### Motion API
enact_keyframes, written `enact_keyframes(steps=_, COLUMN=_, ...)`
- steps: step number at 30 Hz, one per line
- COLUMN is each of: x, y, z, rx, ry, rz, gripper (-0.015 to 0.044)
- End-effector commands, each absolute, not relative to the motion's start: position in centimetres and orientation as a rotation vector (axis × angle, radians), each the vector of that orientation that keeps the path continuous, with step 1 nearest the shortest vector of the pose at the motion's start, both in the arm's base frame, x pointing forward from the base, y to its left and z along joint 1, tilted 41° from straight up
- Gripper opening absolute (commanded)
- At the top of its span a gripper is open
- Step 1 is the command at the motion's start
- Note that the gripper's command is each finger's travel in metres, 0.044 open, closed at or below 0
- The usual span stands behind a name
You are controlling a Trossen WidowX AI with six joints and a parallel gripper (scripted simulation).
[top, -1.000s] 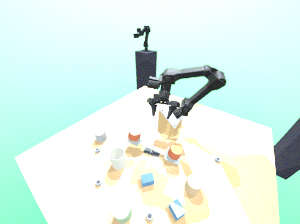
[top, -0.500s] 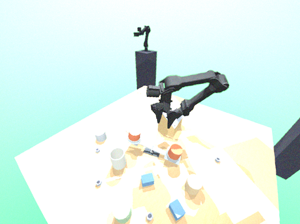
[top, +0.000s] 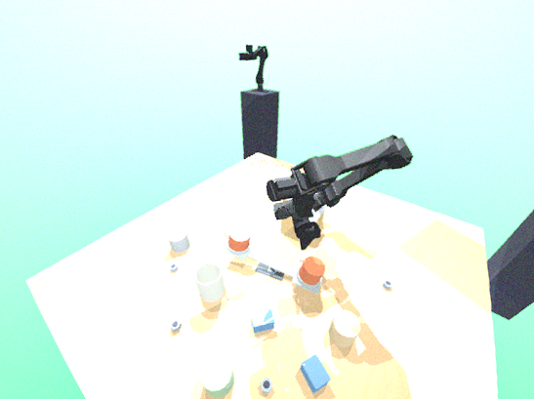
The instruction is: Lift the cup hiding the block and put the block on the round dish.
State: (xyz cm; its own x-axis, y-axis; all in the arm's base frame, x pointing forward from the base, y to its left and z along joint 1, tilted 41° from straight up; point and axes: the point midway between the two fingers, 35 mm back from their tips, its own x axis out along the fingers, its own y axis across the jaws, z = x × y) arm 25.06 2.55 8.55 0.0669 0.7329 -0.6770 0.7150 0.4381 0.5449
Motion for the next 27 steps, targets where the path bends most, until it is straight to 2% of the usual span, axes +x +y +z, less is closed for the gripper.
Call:
enact_keyframes(steps=1, x=25.4, y=4.2, z=8.8, rx=1.317, ry=1.706, rz=-0.107, gripper=0.0440)
enact_keyframes(steps=13, x=25.5, y=9.8, z=9.9, rx=1.444, ry=1.806, rz=-0.510, gripper=0.0440)
enact_keyframes(steps=27, x=25.4, y=10.9, z=8.7, rx=1.446, ry=1.806, rz=-0.515, gripper=0.0440)
